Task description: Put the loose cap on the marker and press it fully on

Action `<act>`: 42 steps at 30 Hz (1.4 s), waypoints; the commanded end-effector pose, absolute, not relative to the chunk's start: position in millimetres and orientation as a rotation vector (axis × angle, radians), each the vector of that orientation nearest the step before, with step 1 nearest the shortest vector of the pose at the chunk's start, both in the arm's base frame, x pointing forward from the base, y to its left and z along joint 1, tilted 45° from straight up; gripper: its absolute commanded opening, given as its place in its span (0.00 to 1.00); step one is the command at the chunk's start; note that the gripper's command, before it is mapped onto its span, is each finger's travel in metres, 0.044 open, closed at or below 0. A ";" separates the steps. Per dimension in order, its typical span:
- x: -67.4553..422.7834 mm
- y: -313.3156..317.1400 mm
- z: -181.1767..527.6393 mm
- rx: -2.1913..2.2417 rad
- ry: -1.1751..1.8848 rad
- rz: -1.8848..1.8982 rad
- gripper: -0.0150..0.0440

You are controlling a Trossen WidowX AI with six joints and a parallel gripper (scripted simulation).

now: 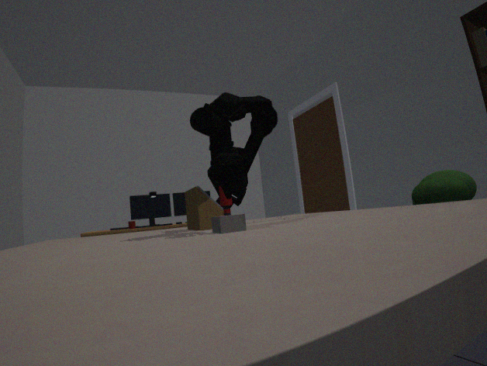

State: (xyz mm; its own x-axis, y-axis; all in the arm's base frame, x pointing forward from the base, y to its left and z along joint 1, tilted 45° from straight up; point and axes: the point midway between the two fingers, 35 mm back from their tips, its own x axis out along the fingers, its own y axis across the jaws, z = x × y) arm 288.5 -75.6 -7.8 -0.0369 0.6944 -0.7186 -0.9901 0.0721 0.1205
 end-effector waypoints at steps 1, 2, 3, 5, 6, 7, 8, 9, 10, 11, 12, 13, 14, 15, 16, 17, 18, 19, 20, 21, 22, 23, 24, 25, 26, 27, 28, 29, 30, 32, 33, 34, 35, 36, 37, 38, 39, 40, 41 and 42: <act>289.6 -81.4 -2.5 -0.515 0.739 1.455 1.00; 290.7 -88.6 4.3 -0.515 0.740 1.455 1.00; 291.6 -97.9 13.2 -0.516 0.740 1.455 1.00; 291.8 -115.9 32.0 -0.515 0.741 1.455 1.00; 291.2 -122.6 39.6 -0.515 0.742 1.455 1.00; 290.7 -126.6 44.2 -0.515 0.742 1.456 1.00; 290.5 -127.9 45.7 -0.515 0.742 1.456 1.00; 290.5 -127.9 45.7 -0.515 0.742 1.456 1.00; 290.5 -127.9 45.7 -0.515 0.742 1.456 1.00; 290.5 -127.9 45.6 -0.502 0.753 1.449 0.96; 290.4 -127.7 45.4 -0.465 0.786 1.427 0.91; 290.4 -127.3 45.0 -0.403 0.840 1.389 0.87; 290.4 -126.9 44.5 -0.327 0.904 1.342 0.82; 290.4 -126.4 44.0 -0.252 0.966 1.292 0.78; 290.4 -126.0 43.6 -0.176 1.026 1.241 0.73; 290.3 -125.6 43.1 -0.100 1.084 1.187 0.69; 290.3 -125.2 42.6 -0.024 1.140 1.132 0.64; 290.3 -124.7 42.1 0.052 1.194 1.075 0.60; 290.2 -124.3 41.7 0.129 1.246 1.015 0.56; 290.2 -123.9 41.2 0.205 1.296 0.954 0.51; 290.2 -123.4 40.7 0.281 1.343 0.891 0.47; 290.1 -123.0 40.3 0.356 1.389 0.826 0.42; 290.1 -122.6 39.8 0.432 1.432 0.759 0.38; 290.1 -122.2 39.4 0.495 1.466 0.703 0.33; 290.1 -122.0 39.2 0.532 1.486 0.669 0.29; 290.0 -121.9 39.1 0.544 1.492 0.657 0.25; 290.0 -121.9 39.1 0.544 1.492 0.657 0.25; 290.0 -121.9 39.1 0.544 1.492 0.657 0.25; 290.0 -121.9 39.1 0.544 1.492 0.657 0.25; 290.0 -121.9 39.1 0.544 1.492 0.657 0.25; 290.0 -121.9 39.1 0.544 1.492 0.657 0.25; 290.0 -121.9 39.1 0.544 1.492 0.657 0.25; 290.0 -121.9 39.1 0.544 1.492 0.657 0.25; 290.0 -121.7 38.9 0.544 1.492 0.657 0.25; 290.0 -121.4 38.5 0.544 1.492 0.657 0.25; 290.0 -120.9 38.0 0.544 1.492 0.657 0.25; 290.0 -120.2 37.3 0.544 1.492 0.657 0.25; 290.0 -119.4 36.5 0.544 1.492 0.657 0.25; 290.0 -118.5 35.5 0.544 1.492 0.657 0.25; 290.0 -117.4 34.5 0.544 1.492 0.657 0.25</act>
